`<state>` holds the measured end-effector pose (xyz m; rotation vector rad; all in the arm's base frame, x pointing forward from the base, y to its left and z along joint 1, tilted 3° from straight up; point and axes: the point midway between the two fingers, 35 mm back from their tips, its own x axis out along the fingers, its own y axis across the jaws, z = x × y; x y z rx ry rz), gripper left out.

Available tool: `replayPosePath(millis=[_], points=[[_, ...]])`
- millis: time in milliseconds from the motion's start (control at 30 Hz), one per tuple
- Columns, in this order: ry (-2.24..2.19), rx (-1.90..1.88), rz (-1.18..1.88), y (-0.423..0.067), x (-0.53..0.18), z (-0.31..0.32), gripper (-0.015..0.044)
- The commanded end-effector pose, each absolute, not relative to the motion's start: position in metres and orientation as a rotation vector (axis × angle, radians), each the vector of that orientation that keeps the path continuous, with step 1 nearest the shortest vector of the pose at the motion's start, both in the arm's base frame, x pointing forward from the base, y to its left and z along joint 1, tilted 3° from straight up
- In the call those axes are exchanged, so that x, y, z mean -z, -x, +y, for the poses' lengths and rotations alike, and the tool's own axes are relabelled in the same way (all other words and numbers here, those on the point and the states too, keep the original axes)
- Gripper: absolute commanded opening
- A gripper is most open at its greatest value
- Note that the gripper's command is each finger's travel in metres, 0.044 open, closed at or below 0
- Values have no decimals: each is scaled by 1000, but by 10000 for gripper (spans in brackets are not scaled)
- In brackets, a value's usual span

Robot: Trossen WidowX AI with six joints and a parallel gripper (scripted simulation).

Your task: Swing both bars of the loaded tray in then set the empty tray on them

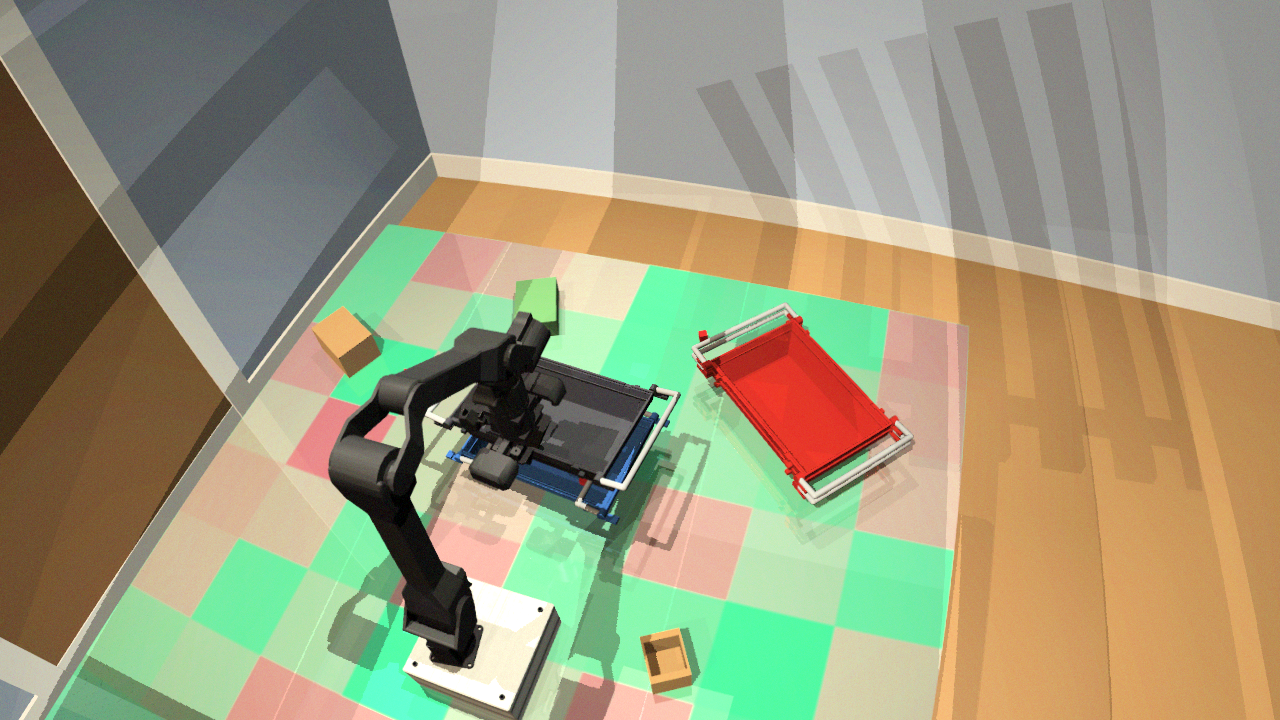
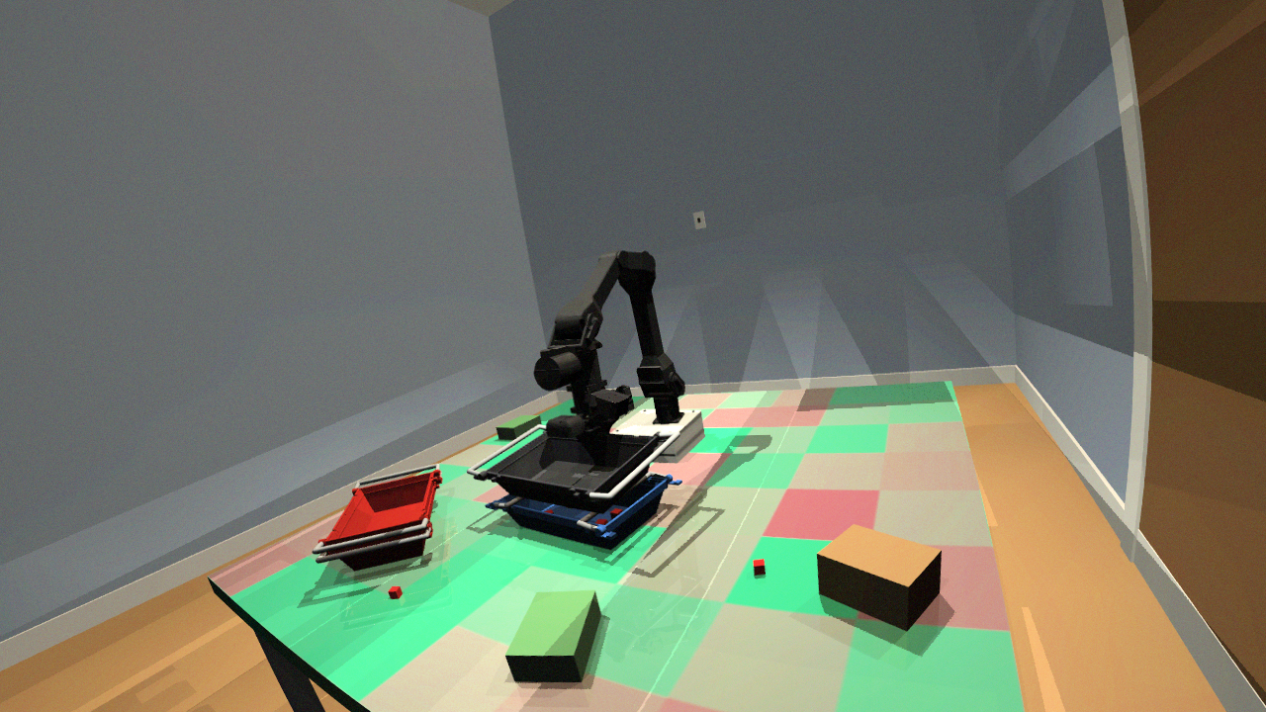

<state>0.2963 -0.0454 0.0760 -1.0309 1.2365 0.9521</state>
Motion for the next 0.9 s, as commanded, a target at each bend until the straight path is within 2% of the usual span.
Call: replayPosePath(millis=[0,867], points=[[1010,-972,1258,-290,-70,-44,0],[1015,-968,1253,-291,-64,-43,0]])
